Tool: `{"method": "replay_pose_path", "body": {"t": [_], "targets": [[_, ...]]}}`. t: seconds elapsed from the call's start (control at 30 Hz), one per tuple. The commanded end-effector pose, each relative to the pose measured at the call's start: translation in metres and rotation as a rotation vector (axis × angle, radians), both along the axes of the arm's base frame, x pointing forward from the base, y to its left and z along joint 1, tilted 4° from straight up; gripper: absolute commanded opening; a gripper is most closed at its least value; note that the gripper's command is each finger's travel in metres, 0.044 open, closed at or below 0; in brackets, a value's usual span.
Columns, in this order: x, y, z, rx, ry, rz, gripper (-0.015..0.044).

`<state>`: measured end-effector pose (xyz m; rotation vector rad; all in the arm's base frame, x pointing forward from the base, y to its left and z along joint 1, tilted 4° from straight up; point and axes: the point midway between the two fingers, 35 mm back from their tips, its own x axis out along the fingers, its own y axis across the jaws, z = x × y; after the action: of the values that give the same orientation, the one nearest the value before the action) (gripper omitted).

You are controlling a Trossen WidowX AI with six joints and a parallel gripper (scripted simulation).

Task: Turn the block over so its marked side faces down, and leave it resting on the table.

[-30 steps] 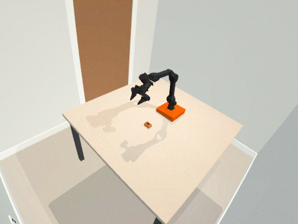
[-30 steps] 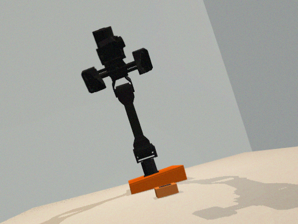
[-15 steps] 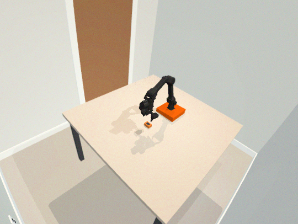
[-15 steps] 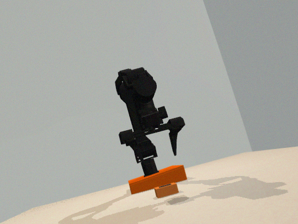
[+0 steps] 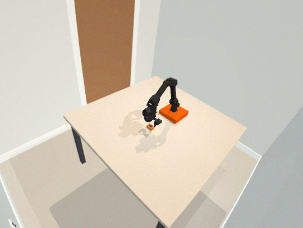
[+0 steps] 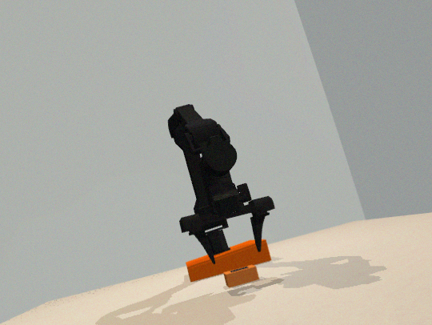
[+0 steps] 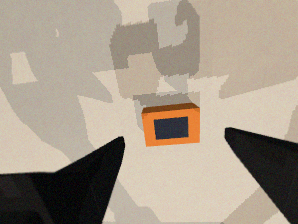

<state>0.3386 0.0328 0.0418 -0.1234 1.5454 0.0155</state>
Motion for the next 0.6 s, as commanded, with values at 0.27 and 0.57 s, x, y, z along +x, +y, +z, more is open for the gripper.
{"method": "replay_pose_path", "body": {"t": [0.27, 0.57], "targets": [[-0.001, -0.003, -0.020, -0.005, 0.003, 0.004, 0.0440], [-0.001, -0.004, -0.034, -0.005, 0.003, 0.004, 0.0440]]}}
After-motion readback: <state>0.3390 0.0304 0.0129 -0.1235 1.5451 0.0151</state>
